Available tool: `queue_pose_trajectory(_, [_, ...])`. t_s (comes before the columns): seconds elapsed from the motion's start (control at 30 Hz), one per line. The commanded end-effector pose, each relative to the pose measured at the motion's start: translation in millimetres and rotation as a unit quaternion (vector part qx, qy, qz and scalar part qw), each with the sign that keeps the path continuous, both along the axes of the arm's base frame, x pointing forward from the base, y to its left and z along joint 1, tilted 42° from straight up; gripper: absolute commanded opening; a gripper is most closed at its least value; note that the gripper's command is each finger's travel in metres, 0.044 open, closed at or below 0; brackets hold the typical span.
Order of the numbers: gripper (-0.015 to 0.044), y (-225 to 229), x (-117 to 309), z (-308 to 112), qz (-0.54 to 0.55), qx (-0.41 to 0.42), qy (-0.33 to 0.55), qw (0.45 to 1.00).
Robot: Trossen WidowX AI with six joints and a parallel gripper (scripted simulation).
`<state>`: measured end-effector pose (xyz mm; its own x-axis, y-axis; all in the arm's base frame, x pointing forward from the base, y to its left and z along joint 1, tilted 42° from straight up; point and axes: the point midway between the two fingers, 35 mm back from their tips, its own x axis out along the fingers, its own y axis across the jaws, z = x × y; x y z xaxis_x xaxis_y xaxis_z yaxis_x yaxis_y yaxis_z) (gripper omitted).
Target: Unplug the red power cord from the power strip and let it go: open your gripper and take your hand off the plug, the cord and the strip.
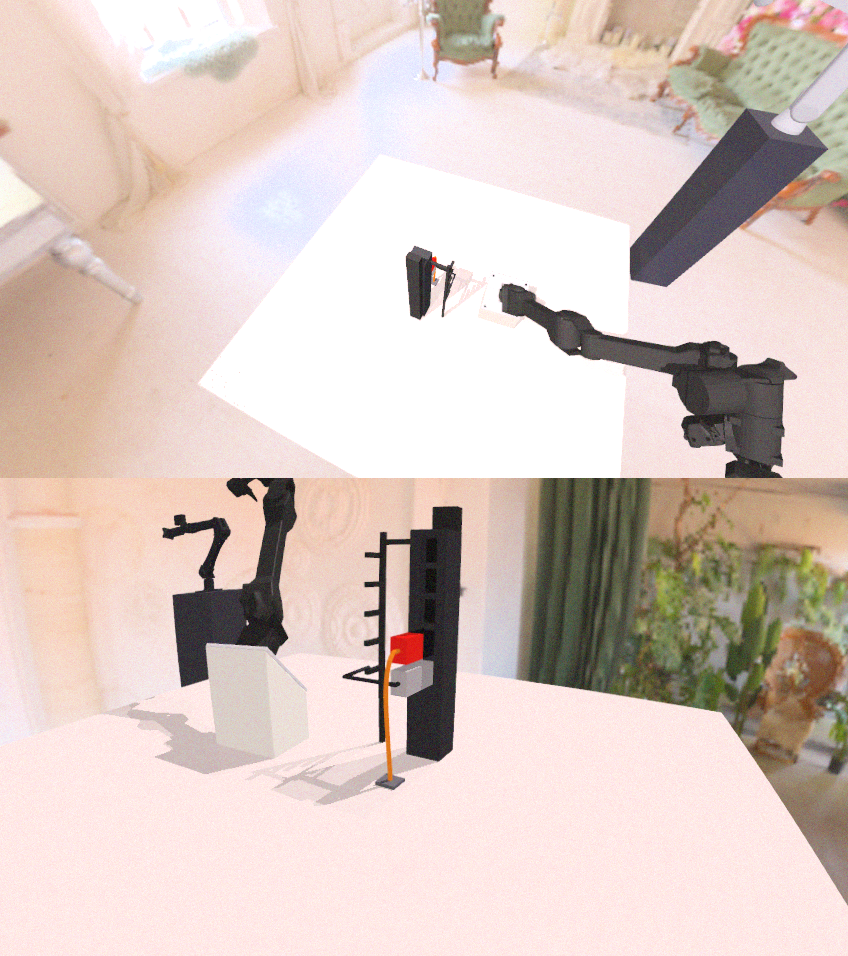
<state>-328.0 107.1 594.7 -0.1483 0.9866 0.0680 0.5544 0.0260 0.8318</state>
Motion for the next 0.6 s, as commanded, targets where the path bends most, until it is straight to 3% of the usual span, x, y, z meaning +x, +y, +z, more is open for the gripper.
queue_pose_trajectory(0.0, [0.0374,-1,-1,0,0.002,0.002,-0.002,1.0])
queue_pose_trajectory(0.27, [0.0164,-72,-55,-5,0.107,0.094,-0.102,0.985])
queue_pose_trajectory(0.57, [0.016,-175,-93,-10,0.242,0.212,-0.144,0.936])
